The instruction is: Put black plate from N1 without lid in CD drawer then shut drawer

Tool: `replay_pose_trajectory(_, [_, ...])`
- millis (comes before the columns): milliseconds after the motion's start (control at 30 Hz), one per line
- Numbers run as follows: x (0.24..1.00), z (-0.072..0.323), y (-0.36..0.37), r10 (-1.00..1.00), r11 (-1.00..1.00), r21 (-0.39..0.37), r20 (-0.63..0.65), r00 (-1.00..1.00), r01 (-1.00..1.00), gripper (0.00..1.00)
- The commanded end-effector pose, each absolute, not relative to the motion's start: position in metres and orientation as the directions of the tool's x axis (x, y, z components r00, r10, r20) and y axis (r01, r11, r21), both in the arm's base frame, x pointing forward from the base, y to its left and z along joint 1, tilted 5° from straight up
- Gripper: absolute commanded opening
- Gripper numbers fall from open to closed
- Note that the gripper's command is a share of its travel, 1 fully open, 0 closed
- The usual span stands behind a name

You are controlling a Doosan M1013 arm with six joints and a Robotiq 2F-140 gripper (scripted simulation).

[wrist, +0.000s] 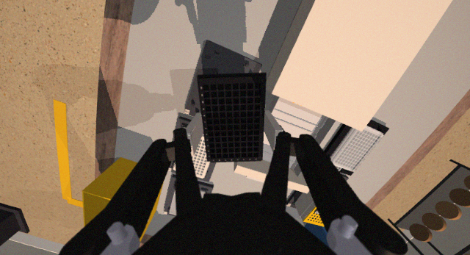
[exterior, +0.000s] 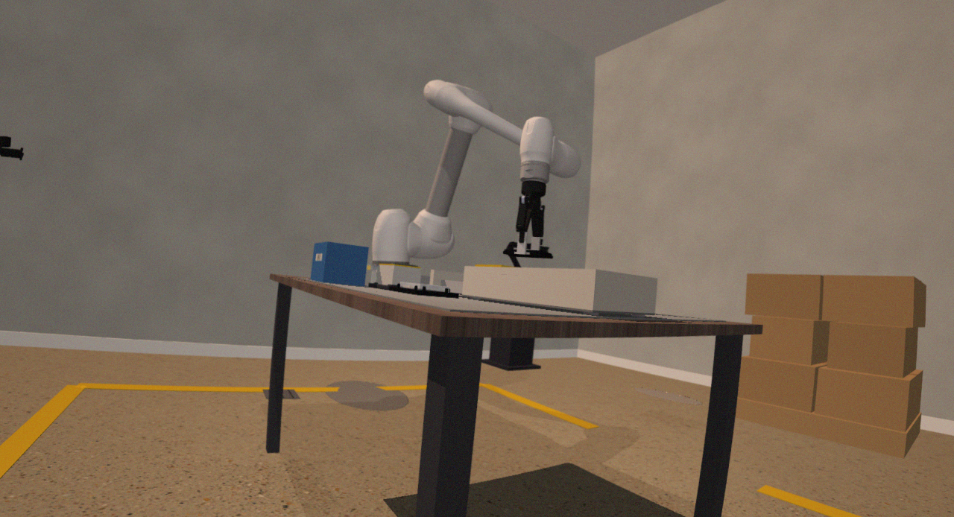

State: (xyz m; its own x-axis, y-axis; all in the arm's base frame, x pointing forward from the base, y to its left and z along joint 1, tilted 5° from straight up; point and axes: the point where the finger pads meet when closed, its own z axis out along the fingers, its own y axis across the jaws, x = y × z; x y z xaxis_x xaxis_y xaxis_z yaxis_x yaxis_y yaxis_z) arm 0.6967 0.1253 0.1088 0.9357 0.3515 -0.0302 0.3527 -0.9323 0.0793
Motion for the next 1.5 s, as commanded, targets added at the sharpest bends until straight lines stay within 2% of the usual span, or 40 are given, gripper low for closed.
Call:
replay_pose_trajectory(0, [0.694, 0.11, 0.117, 0.452, -0.889, 0.07, -0.037, 0.891, 0.453, 0.0])
replay_pose_trajectory(233, [0.689, 0.111, 0.105, 0.593, -0.801, 0.063, -0.048, 0.804, 0.595, 0.0])
replay_pose_trajectory(600, [0.678, 0.113, 0.078, 0.841, -0.536, 0.042, -0.068, 0.537, 0.843, 0.0])
replay_pose_trajectory(667, [0.678, 0.113, 0.078, 0.841, -0.536, 0.042, -0.068, 0.537, 0.843, 0.0])
replay_pose_trajectory(1167, [0.664, 0.116, 0.041, 0.995, -0.067, 0.004, -0.08, 0.067, 0.998, 0.0])
replay_pose_trajectory(1467, [0.657, 0.117, 0.023, 0.996, -0.043, 0.002, -0.08, 0.043, 0.999, 0.0])
